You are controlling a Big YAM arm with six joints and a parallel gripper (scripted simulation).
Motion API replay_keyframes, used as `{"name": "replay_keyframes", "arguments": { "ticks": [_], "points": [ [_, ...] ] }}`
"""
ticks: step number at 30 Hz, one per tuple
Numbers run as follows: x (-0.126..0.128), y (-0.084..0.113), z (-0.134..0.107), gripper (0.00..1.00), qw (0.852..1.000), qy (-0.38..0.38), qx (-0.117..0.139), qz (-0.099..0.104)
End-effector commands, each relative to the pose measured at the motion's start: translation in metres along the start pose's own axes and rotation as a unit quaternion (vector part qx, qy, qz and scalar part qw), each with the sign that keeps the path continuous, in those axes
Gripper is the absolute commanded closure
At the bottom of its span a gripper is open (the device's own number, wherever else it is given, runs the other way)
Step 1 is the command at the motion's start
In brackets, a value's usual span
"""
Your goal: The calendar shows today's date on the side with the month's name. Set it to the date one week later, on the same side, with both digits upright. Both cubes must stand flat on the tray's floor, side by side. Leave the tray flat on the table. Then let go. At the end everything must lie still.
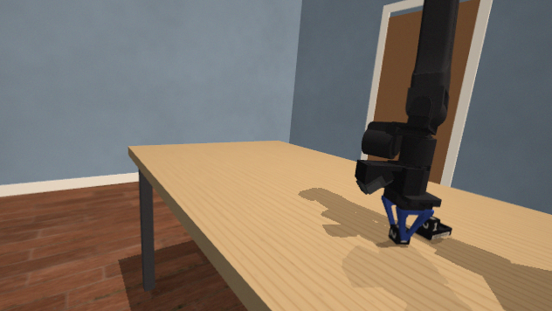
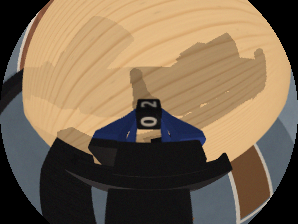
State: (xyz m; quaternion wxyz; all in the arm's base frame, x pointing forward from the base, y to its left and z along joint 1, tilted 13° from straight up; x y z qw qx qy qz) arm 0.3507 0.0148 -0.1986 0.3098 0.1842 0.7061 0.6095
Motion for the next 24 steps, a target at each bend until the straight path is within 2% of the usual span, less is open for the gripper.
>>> {"name": "replay_keyframes", "arguments": {
  "ticks": [1,10,11,16,20,24],
  "points": [
    [-0.0027,-0.0044,-0.0005,0.74,1.000,0.000,-0.002,0.000],
    [-0.0027,-0.0044,-0.0005,0.74,1.000,0.000,-0.002,0.000],
    [-0.0027,-0.0044,-0.0005,0.70,1.000,0.000,-0.002,0.000],
    [-0.0027,-0.0044,-0.0005,0.66,1.000,0.000,-0.002,0.000],
    [-0.0027,-0.0044,-0.0005,0.58,1.000,0.000,-0.002,0.000],
    [-0.0027,-0.0044,-0.0005,0.58,1.000,0.000,-0.002,0.000]
  ]
}}
Point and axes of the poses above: the point where the finger pads meet when closed, its own y axis back along the fingers, its own x axis across the jaws, z = x × y, the point moved 7 cm from there along y, back along the fingers, and after that the axes turned 6 degrees about -y, right-handed, at the moved point
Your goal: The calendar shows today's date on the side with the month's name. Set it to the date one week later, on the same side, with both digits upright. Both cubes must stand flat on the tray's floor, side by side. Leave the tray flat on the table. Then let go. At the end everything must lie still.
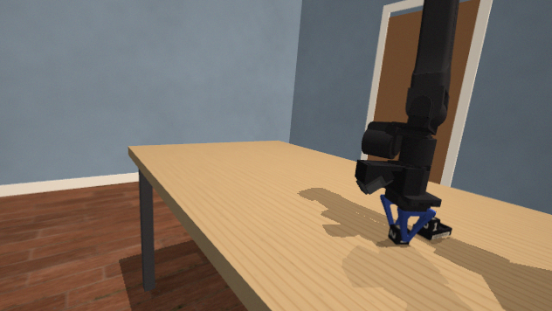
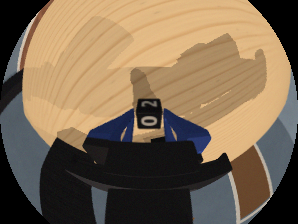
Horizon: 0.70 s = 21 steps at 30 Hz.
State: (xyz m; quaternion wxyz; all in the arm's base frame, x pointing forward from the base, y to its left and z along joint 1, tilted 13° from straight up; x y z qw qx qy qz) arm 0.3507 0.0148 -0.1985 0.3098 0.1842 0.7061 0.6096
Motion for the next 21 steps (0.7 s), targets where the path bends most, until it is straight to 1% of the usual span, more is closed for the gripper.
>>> {"name": "replay_keyframes", "arguments": {
  "ticks": [1,11,13,14,17,21],
  "points": [
    [-0.003,-0.004,-0.001,0.54,1.000,0.000,-0.002,0.000],
    [-0.002,-0.004,-0.001,0.54,1.000,0.000,-0.002,0.000],
    [-0.007,0.007,0.003,0.54,1.000,-0.001,-0.007,-0.005],
    [-0.004,0.011,0.002,0.54,1.000,0.000,-0.006,-0.003],
    [-0.003,0.013,0.003,0.54,1.000,0.000,-0.006,-0.002],
    [-0.001,0.028,0.006,0.54,1.000,0.001,-0.007,-0.003]
  ]
}}
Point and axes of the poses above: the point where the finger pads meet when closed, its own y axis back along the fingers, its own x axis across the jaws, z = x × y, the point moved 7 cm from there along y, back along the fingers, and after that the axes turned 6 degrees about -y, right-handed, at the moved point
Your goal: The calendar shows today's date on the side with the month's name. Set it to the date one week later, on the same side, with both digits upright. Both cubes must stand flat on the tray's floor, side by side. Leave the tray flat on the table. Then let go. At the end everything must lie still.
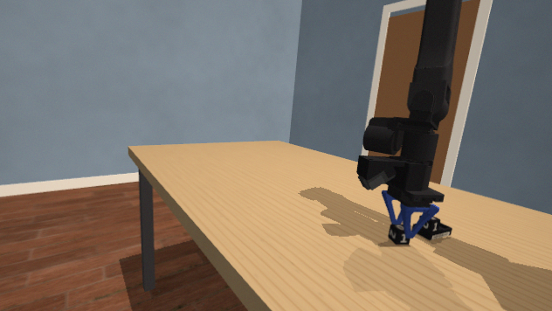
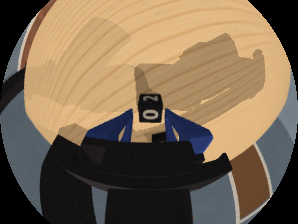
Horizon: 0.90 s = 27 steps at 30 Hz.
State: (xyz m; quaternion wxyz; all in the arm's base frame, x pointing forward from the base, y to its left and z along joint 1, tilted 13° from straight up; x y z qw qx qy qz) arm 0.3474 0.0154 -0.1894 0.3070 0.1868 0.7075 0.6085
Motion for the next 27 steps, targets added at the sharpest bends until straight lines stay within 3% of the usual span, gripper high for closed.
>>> {"name": "replay_keyframes", "arguments": {
  "ticks": [1,11,19,22,23,27],
  "points": [
    [-0.001,0.023,0.008,0.54,1.000,0.000,-0.010,-0.007],
    [-0.001,0.074,0.007,0.54,1.000,0.000,-0.010,-0.008],
    [-0.001,0.088,0.007,0.54,1.000,0.000,-0.010,-0.007],
    [-0.001,0.081,0.004,0.54,1.000,-0.003,-0.004,-0.003],
    [-0.002,0.081,0.005,0.00,1.000,-0.004,-0.007,-0.005],
    [-0.002,0.081,0.005,0.00,1.000,-0.003,-0.007,-0.005]
  ]
}}
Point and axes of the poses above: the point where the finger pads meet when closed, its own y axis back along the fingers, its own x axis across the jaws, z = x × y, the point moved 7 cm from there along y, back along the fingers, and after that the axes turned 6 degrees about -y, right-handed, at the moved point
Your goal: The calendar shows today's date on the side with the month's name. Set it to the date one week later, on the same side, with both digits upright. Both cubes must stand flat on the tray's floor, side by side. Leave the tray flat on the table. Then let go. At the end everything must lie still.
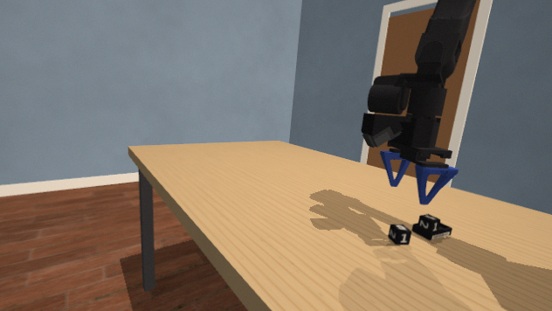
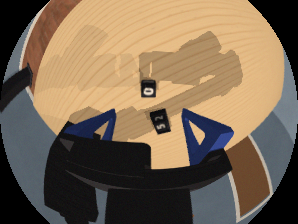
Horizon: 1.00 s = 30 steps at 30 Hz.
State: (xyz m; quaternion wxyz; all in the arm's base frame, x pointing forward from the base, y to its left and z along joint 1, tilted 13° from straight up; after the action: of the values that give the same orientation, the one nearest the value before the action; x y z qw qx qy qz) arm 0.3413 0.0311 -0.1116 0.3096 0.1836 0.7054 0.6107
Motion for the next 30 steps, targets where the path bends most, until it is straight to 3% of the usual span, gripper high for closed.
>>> {"name": "replay_keyframes", "arguments": {
  "ticks": [1,20,30],
  "points": [
    [-0.0001,0.0011,0.0029,0.00,1.000,-0.003,-0.002,-0.002],
    [0.0000,0.0006,0.0028,0.00,1.000,-0.009,-0.002,-0.002],
    [-0.0021,-0.0047,0.0013,0.00,0.985,-0.172,0.000,-0.001]
  ]
}}
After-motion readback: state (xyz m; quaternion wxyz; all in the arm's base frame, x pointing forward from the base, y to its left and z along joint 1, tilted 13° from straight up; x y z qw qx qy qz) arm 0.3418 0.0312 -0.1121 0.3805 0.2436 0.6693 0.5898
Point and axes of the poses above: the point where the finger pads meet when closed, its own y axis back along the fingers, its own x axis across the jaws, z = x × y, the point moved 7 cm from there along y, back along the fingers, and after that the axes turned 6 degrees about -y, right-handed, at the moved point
